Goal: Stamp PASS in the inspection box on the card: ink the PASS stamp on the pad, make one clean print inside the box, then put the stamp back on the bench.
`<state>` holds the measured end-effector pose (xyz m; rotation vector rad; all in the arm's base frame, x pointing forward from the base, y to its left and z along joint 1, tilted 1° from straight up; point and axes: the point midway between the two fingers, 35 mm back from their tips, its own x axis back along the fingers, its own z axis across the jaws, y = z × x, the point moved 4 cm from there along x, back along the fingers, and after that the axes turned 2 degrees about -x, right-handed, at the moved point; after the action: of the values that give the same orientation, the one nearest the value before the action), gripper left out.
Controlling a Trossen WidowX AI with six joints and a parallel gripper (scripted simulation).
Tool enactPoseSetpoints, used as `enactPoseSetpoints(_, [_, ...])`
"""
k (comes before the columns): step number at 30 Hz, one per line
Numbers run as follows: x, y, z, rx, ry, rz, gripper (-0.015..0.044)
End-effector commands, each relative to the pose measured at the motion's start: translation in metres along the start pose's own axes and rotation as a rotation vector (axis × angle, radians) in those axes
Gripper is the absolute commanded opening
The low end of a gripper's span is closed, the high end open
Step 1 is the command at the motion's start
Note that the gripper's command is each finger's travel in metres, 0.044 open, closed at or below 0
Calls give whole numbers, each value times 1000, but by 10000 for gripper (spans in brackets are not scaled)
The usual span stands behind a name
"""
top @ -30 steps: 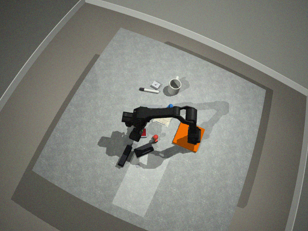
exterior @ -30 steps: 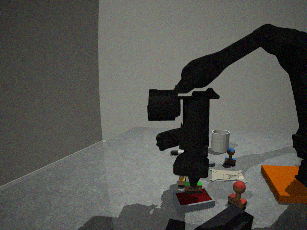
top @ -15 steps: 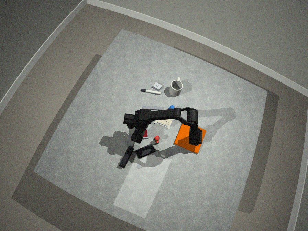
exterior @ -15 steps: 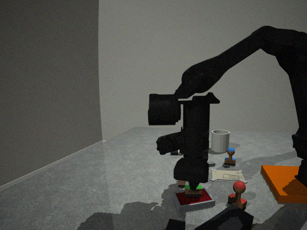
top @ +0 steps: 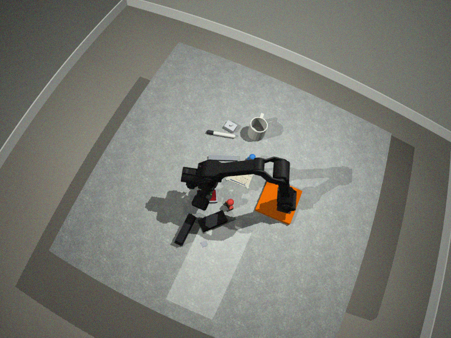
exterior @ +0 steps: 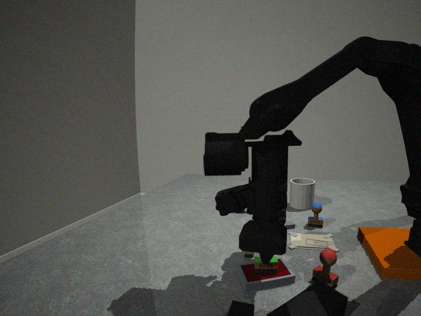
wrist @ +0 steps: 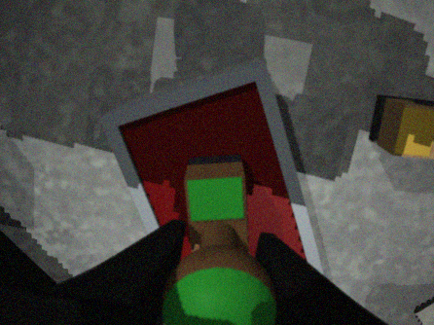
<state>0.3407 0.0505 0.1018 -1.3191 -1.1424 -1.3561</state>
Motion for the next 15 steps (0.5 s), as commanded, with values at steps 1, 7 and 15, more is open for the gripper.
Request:
enactPoseSetpoints(1, [-1,0,0,0,-4,-1,0])
enactPoseSetpoints(7, [-3,0,0,0,-4,-1,0])
enactPoseSetpoints(15, [-4,0,0,0,-4,-1,0])
